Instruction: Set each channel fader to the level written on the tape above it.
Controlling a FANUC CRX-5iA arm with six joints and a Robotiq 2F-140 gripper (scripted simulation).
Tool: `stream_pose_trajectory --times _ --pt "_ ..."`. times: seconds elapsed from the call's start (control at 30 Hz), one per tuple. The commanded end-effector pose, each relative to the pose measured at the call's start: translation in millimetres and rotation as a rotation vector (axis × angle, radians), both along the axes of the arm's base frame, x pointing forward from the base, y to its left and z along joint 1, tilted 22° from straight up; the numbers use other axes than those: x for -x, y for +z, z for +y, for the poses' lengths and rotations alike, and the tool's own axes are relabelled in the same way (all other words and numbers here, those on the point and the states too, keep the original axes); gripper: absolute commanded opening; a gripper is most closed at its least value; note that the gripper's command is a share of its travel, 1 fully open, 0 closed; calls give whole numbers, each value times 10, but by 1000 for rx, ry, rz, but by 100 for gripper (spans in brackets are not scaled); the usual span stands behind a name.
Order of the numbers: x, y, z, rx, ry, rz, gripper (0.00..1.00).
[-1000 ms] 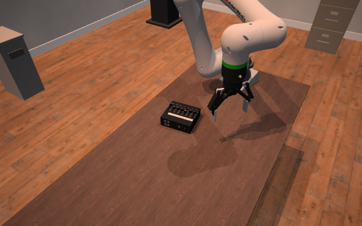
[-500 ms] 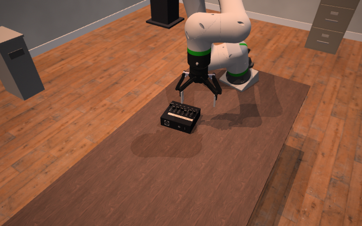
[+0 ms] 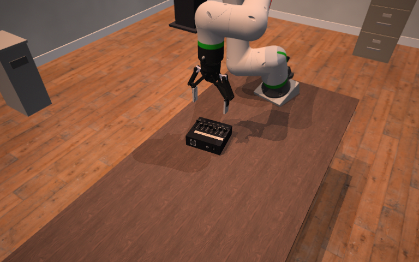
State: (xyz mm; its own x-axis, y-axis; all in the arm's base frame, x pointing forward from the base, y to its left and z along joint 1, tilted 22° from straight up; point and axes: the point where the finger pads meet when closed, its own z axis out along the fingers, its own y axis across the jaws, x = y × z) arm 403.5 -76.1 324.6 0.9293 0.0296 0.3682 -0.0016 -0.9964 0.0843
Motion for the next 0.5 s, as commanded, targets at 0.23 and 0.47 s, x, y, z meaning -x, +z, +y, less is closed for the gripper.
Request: stream_pose_trajectory --times 0.23,0.47 --pt "-1 3 -12 -2 -3 -1 100" --pt "215 -462 4 16 61 133 100"
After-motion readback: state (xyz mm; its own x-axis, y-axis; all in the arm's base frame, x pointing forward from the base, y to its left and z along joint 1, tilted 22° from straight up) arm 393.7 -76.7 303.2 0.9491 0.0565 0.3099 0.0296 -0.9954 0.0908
